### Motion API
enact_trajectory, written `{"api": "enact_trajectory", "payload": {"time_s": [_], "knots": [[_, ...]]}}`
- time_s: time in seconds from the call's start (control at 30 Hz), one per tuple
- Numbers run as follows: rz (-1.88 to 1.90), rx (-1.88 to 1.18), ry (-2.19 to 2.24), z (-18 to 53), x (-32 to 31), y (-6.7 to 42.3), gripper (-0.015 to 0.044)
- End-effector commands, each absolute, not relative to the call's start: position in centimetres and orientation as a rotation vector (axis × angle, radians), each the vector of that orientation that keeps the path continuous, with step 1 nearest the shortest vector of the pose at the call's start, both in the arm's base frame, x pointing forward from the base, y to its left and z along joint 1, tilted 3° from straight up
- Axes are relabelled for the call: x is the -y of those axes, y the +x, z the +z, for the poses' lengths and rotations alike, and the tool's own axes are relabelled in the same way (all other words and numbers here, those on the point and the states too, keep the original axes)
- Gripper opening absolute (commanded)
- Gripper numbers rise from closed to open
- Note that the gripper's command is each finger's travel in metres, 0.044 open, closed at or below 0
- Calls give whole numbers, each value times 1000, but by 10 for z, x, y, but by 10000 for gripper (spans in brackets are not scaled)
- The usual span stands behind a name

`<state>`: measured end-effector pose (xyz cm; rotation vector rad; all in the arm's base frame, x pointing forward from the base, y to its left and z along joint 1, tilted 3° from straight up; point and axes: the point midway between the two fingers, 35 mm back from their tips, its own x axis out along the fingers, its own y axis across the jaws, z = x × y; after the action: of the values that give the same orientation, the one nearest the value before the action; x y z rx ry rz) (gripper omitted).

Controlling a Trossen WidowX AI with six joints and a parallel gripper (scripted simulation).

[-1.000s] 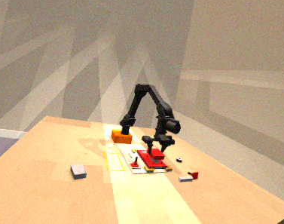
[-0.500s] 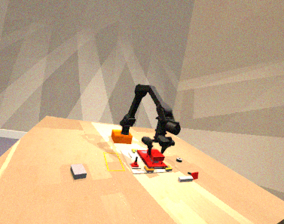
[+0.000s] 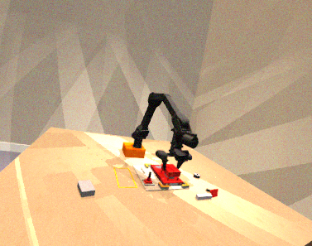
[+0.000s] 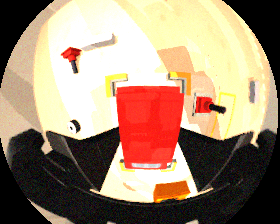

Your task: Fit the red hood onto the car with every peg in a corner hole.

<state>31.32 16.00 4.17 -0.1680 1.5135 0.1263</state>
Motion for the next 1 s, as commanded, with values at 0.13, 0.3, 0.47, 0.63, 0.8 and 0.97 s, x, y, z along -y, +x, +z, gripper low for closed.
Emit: {"api": "enact_trajectory", "payload": {"time_s": [0.13, 0.3, 0.47, 0.63, 0.8, 0.97], "knots": [[121, -1511, -170, 39, -159, 314, 0], [121, -1511, -170, 37, -159, 314, 0], [121, -1511, -170, 35, -159, 314, 0], [121, -1511, -170, 33, -159, 314, 0], [121, -1511, -170, 30, -159, 314, 0], [121, -1511, -170, 28, -159, 314, 0]]}}
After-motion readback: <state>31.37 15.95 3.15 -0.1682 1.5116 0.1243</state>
